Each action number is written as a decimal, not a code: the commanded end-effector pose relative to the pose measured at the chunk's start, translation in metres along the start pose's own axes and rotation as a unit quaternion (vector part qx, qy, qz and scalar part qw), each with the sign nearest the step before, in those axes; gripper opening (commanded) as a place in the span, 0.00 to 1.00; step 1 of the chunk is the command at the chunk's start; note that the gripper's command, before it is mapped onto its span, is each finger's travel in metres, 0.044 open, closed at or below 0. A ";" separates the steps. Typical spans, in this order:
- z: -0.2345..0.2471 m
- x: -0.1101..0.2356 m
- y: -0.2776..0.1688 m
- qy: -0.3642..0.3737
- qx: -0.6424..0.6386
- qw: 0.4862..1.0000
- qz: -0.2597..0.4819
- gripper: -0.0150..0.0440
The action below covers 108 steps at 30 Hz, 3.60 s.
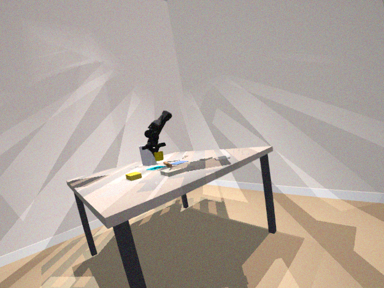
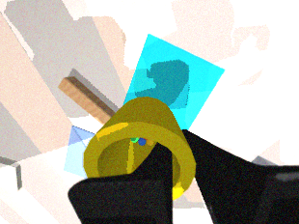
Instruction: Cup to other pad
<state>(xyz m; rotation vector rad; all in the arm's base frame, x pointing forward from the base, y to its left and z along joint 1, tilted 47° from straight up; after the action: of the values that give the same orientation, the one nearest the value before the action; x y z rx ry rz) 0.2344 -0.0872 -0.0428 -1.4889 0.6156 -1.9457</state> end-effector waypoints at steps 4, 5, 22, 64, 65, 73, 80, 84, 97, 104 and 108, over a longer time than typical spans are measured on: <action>-0.013 0.000 0.015 -0.002 0.002 1.000 -0.002 0.25; -0.015 0.000 0.017 -0.002 0.002 1.000 -0.002 0.25; -0.028 -0.011 0.031 -0.002 0.002 1.000 -0.002 0.25; -0.028 -0.042 0.032 -0.002 0.004 1.000 -0.004 0.43; -0.028 -0.042 0.032 -0.002 0.004 1.000 -0.004 0.48; -0.028 -0.041 0.032 -0.002 0.004 1.000 -0.004 0.50; -0.028 -0.032 0.033 -0.003 0.004 1.000 -0.004 0.50; -0.027 -0.026 0.033 -0.003 0.004 1.000 -0.004 0.50; -0.026 -0.006 0.034 -0.003 0.003 1.000 -0.004 0.50; -0.026 0.004 0.034 -0.003 0.002 1.000 -0.003 0.50; -0.025 0.009 0.033 -0.002 0.002 1.000 -0.002 0.50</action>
<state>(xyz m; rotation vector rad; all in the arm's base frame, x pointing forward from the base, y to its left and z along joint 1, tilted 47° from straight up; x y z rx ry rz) 0.2153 -0.1141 -0.0689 -1.4902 0.6135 -1.9481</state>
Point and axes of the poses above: the point midway between the two fingers, 35 mm back from their tips, its own x axis back along the fingers, its own z axis across the jaws, y = z × x, the point moved 1 cm from there along x, back along the fingers, and after that the axes turned 14 degrees about -x, right-handed, at the moved point
